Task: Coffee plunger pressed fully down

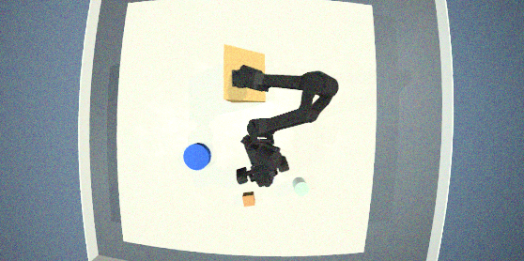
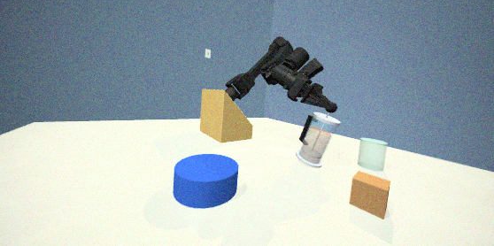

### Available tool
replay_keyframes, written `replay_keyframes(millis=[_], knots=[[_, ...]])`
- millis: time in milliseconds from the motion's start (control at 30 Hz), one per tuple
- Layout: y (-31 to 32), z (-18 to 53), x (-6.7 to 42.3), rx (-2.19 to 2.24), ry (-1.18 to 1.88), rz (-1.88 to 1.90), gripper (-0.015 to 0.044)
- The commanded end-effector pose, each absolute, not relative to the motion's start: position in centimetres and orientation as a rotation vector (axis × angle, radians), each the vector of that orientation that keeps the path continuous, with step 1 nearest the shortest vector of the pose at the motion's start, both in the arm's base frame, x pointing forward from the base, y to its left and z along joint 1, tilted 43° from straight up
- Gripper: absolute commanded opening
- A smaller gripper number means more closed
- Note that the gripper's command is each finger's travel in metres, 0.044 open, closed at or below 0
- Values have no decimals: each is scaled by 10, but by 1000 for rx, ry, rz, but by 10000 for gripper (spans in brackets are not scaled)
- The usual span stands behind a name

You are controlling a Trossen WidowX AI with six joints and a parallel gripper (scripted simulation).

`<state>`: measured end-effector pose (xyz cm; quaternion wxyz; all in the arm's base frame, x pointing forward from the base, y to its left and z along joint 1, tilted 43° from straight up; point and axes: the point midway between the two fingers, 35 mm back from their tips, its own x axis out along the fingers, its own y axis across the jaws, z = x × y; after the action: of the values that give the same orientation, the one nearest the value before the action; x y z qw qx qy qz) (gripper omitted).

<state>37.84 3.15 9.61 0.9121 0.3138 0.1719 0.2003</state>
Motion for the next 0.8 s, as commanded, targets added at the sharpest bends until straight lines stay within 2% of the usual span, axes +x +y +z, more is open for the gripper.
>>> replay_keyframes(millis=[0, 100, 500, 767], knots=[[31, 96, 378, 647, 355, 412, 117], [31, 96, 378, 647, 355, 412, 117], [31, 96, 378, 647, 355, 412, 432], [15, 111, 369, 643, 362, 411, 440]])
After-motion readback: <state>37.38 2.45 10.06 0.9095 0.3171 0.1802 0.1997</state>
